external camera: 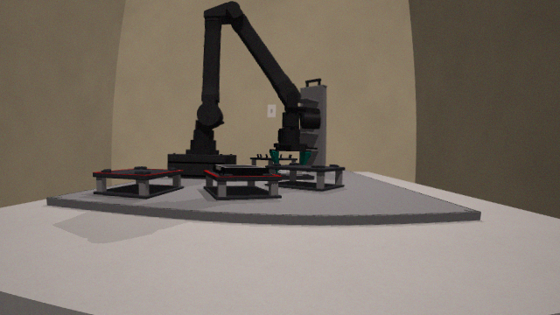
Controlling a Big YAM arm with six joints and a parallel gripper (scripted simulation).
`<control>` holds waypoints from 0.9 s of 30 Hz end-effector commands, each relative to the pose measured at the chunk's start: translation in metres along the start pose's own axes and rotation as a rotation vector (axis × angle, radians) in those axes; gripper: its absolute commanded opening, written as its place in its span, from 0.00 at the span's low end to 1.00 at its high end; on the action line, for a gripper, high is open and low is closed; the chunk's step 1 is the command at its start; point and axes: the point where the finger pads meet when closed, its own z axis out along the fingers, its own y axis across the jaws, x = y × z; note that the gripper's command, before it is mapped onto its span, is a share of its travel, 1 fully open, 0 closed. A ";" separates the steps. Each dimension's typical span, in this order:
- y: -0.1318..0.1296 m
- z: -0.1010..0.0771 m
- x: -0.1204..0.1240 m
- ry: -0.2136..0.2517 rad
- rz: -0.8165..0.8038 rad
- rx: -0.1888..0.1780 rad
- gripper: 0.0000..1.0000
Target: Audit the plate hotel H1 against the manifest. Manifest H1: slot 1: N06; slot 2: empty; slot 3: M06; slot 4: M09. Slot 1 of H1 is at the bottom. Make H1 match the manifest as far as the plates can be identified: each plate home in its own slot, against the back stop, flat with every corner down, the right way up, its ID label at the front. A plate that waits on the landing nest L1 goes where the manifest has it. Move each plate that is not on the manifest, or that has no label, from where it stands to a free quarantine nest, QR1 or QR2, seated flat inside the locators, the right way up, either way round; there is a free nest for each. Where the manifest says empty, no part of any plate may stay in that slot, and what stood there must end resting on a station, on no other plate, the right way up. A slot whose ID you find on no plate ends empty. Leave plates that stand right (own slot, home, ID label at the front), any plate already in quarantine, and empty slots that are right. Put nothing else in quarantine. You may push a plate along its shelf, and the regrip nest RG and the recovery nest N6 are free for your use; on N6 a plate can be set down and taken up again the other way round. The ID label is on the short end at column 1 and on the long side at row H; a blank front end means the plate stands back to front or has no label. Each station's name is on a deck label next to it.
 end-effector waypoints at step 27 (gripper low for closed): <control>-0.019 -0.027 0.001 0.002 -0.010 0.038 0.86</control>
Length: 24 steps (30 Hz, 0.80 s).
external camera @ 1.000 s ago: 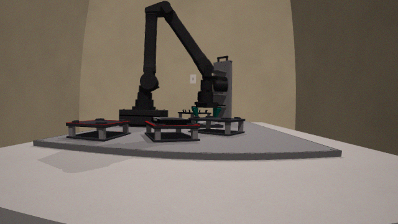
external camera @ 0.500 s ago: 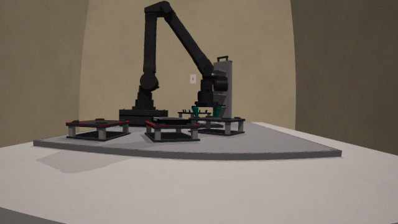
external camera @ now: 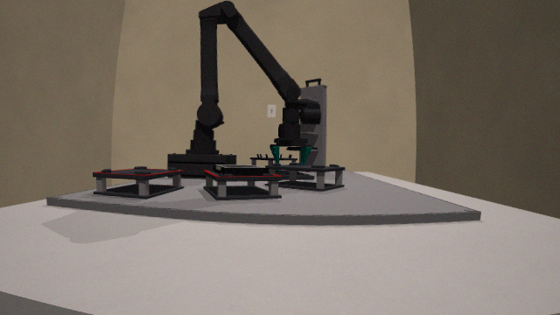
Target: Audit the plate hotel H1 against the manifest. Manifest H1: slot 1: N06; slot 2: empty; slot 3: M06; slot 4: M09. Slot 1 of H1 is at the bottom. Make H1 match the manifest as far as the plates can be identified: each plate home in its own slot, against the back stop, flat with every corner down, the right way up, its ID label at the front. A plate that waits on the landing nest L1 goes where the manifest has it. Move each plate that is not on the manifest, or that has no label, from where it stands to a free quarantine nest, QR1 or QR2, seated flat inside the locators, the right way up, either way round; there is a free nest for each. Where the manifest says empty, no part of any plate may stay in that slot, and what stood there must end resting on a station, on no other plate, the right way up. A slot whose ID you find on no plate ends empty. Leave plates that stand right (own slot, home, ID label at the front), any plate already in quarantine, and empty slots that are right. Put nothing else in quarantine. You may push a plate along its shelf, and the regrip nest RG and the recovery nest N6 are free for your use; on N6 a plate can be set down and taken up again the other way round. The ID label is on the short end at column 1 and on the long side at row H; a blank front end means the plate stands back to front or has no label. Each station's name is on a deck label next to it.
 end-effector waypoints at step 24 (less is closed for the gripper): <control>-0.023 -0.040 0.002 0.004 -0.010 0.053 0.86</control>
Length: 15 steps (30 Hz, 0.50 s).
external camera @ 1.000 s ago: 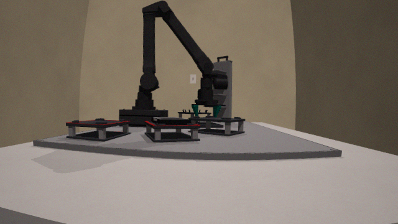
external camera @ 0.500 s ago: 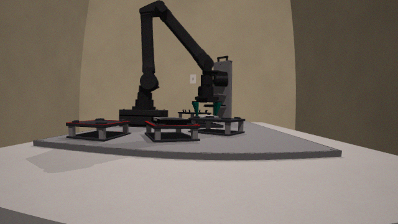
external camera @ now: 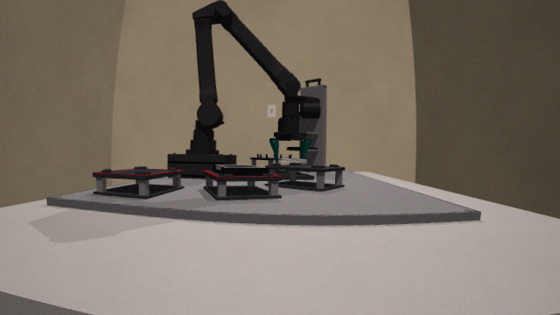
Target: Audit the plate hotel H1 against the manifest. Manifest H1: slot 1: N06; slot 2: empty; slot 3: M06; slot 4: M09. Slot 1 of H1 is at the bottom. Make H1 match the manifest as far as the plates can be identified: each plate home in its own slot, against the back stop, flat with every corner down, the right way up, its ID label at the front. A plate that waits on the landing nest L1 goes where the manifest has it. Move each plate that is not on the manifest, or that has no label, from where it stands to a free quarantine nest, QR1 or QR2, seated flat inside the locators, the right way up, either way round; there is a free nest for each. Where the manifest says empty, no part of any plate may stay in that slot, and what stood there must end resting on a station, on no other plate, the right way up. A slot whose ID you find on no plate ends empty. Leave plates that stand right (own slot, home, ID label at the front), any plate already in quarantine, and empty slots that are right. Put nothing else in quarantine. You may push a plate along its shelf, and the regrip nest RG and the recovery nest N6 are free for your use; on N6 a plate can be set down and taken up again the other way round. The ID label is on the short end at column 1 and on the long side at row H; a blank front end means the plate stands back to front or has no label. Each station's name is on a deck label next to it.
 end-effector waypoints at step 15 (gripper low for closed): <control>-0.025 -0.034 0.003 0.004 -0.010 0.058 0.86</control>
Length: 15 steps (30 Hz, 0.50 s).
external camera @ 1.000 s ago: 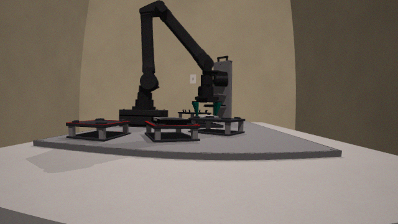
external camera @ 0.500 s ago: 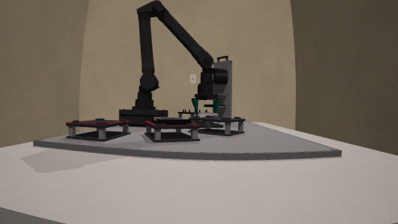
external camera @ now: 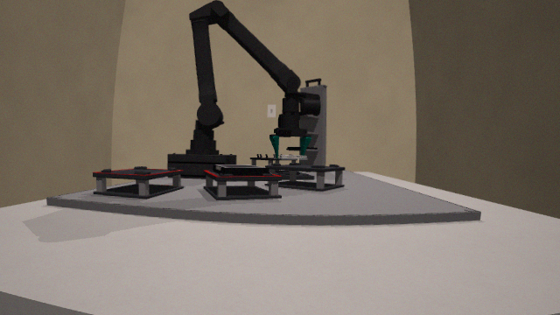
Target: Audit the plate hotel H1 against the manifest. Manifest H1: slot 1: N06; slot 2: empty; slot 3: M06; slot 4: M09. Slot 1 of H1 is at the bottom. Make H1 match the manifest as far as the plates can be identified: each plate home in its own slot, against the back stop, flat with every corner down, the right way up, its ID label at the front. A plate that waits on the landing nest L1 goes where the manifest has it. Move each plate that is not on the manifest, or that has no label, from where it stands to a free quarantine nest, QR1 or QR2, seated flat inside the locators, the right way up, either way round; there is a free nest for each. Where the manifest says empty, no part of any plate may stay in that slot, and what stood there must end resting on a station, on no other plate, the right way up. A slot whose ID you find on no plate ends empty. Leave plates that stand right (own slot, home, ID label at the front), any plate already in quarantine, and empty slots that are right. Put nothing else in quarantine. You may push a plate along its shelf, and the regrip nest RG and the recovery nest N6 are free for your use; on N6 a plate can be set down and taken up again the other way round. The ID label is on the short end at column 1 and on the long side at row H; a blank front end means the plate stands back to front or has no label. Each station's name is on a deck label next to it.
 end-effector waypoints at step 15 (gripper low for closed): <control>-0.025 -0.040 0.003 0.005 -0.009 0.063 0.86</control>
